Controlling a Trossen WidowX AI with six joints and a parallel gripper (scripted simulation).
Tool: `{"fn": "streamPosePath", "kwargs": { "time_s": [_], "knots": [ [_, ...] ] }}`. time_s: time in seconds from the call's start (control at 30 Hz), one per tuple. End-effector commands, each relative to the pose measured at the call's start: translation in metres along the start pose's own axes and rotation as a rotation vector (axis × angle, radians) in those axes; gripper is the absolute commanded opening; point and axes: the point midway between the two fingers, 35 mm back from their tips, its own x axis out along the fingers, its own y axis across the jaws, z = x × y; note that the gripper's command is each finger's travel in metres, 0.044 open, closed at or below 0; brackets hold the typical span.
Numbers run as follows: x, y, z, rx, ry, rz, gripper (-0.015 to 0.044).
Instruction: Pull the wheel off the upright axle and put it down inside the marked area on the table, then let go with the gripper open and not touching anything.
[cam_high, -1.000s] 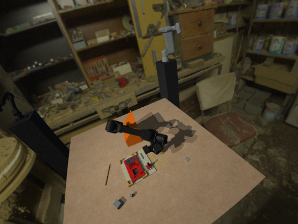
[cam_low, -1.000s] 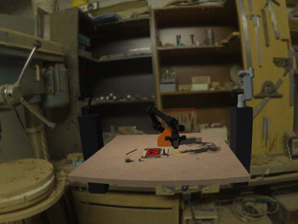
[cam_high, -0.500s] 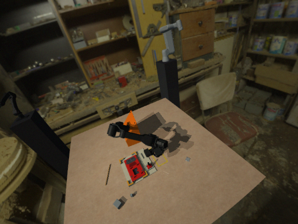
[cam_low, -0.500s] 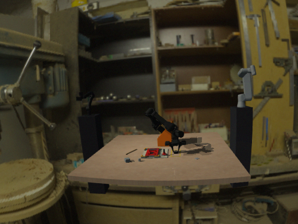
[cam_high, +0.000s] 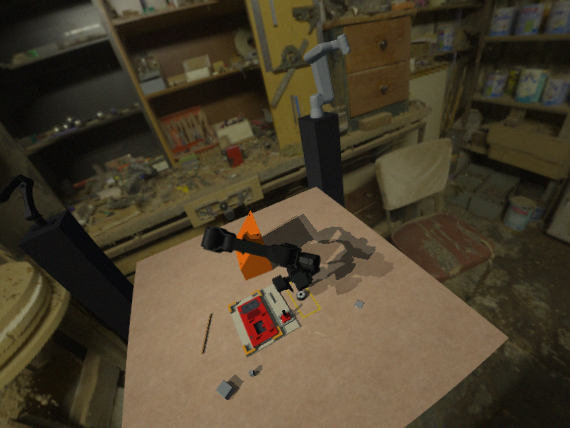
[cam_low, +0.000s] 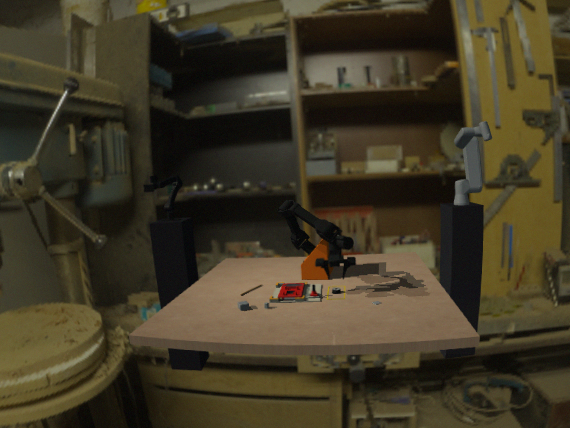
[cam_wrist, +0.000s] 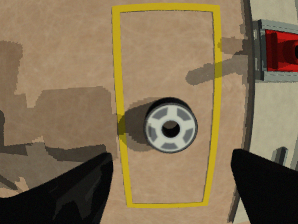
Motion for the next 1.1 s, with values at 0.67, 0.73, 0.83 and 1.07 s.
{"fn": "streamPosePath", "kwargs": {
  "time_s": [0.67,0.73,0.83,1.07],
  "knots": [
    [-0.052,-0.035,-0.084,0.002,0.015,0.000,0.0440],
    [-0.052,-0.035,-0.084,0.002,0.015,0.000,0.0440],
    [-0.052,-0.035,-0.084,0.002,0.015,0.000,0.0440],
    [-0.052,-0.035,-0.084,0.002,0.015,0.000,0.0440]
  ]
}}
